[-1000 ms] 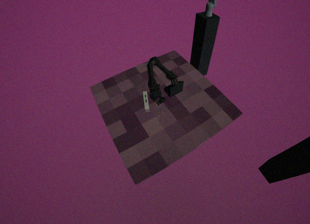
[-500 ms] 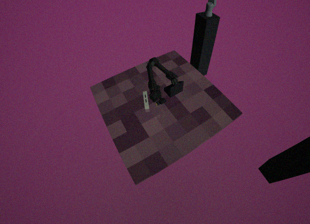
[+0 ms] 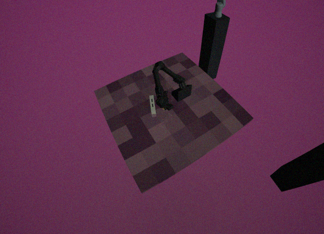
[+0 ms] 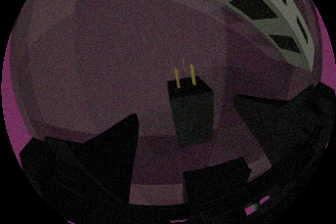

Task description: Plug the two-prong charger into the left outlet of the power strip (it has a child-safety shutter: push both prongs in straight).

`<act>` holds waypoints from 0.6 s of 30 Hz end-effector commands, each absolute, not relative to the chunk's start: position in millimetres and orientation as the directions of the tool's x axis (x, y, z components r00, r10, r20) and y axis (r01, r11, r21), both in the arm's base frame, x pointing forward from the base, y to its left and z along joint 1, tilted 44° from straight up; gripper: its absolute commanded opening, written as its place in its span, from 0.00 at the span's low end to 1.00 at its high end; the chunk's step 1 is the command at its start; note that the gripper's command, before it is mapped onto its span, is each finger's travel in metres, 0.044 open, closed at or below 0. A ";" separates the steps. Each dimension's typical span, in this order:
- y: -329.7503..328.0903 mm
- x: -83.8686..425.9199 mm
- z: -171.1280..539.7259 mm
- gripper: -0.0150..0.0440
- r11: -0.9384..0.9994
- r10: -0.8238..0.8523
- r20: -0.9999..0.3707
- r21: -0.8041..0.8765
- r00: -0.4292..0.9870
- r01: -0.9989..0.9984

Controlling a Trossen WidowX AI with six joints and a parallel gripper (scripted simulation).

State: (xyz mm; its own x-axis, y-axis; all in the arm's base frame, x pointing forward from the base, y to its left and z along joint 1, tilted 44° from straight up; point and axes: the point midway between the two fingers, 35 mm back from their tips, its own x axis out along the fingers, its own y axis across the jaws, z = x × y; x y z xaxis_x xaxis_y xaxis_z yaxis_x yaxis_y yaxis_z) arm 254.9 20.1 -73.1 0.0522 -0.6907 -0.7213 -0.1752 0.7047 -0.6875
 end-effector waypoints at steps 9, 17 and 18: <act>7.8 251.6 -82.7 1.00 0.696 -0.699 -0.714 -0.693 0.044 -0.186; 10.4 254.3 -82.0 0.73 0.702 -0.694 -0.719 -0.690 0.048 -0.177; 10.4 254.3 -82.0 0.69 0.702 -0.694 -0.719 -0.690 0.048 -0.177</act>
State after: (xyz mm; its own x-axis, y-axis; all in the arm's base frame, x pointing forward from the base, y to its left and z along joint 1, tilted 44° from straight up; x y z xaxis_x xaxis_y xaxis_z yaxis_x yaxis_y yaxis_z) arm 254.2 10.3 -82.0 0.0477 -0.6938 -0.7186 -0.1770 0.7021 -0.6897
